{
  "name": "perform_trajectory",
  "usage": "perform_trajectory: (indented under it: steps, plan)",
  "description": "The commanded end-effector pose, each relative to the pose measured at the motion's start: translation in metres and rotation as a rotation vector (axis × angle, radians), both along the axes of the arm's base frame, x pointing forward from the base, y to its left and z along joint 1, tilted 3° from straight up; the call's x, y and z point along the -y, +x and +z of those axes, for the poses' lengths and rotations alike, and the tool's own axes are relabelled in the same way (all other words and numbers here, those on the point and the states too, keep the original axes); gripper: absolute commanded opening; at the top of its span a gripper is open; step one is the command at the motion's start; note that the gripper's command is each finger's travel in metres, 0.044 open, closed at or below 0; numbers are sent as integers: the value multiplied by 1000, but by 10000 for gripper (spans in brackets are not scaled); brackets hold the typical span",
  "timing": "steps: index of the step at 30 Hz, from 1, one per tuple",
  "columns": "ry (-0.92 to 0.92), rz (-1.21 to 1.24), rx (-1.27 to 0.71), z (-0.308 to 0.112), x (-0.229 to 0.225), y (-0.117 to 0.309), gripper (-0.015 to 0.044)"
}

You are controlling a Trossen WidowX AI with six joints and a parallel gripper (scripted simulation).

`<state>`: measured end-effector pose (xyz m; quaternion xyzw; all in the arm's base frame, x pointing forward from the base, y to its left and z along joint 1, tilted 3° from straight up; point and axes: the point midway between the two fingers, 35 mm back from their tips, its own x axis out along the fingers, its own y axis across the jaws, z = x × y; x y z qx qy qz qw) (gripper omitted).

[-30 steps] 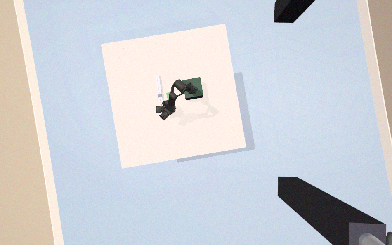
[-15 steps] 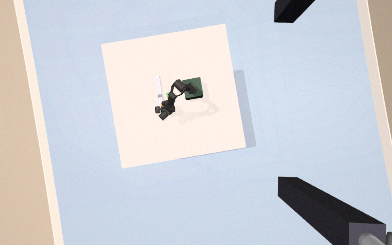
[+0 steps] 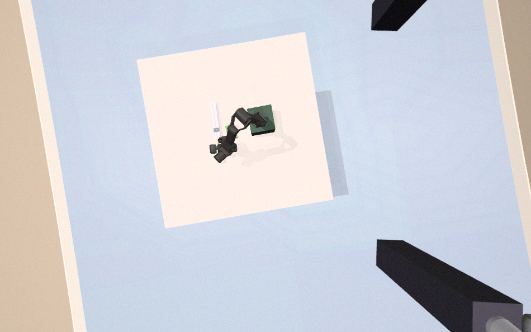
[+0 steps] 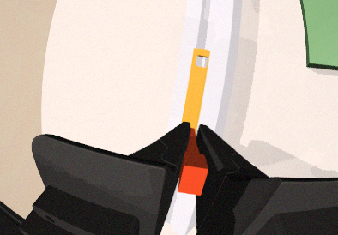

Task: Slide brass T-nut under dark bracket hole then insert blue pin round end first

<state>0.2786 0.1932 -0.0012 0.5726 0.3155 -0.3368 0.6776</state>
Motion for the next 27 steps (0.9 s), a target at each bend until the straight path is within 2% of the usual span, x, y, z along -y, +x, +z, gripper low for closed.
perform_trajectory:
  steps: [1, 27]
  plan:
    - [-1, 5, -12, 1, -1, 1, -150]
    - [-13, 9, -77, 2, -2, 5, -150]
